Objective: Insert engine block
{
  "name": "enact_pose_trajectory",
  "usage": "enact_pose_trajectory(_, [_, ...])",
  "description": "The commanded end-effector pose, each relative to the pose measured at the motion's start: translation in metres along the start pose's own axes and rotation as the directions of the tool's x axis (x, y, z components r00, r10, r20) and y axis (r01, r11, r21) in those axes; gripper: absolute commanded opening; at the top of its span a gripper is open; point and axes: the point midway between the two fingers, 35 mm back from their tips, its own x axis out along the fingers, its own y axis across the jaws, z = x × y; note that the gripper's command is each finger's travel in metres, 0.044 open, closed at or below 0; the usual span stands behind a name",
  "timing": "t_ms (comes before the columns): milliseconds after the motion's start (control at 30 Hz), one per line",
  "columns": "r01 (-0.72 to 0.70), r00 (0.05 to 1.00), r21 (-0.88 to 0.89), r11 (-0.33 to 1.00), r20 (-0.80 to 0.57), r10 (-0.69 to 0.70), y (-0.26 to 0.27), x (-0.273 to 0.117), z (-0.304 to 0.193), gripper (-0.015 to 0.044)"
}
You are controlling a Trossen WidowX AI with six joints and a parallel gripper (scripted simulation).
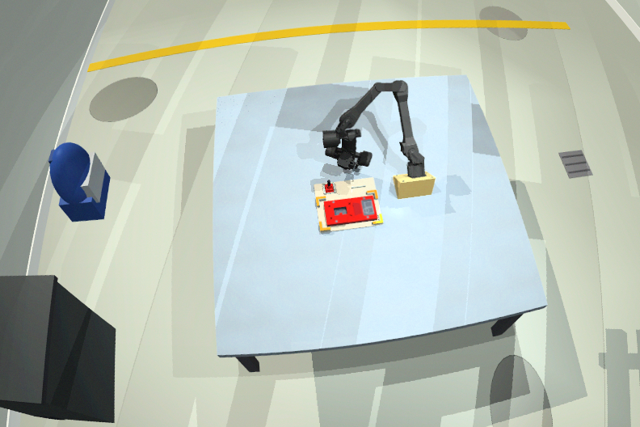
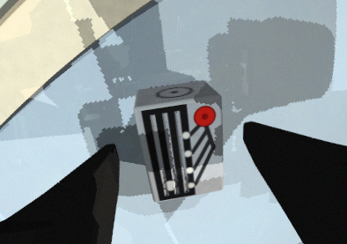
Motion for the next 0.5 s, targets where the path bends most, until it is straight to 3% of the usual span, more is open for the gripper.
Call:
enact_pose_trajectory(0, [0.001,1.0,-0.004,1.0,-0.006,-0.001,0.0001,0.0011,-0.0009,0.0204])
enact_pose_trajectory(100, [0.001,1.0,-0.004,1.0,-0.006,-0.001,0.0001,0.0011,-0.0009,0.0125])
enact_pose_trajectory(300, [0.001,1.0,-0.004,1.0,-0.006,-0.001,0.0001,0.0011,-0.0009,0.0085])
enact_pose_trajectory(400, [0.0,1.0,-0.004,1.0,-0.005,0.0,-0.0002,-0.0009,-0.0005,0.0006])
enact_pose_trajectory(467, [0.0,1.0,-0.004,1.0,-0.003,0.0,-0.0011,-0.0062,0.0005,0.0])
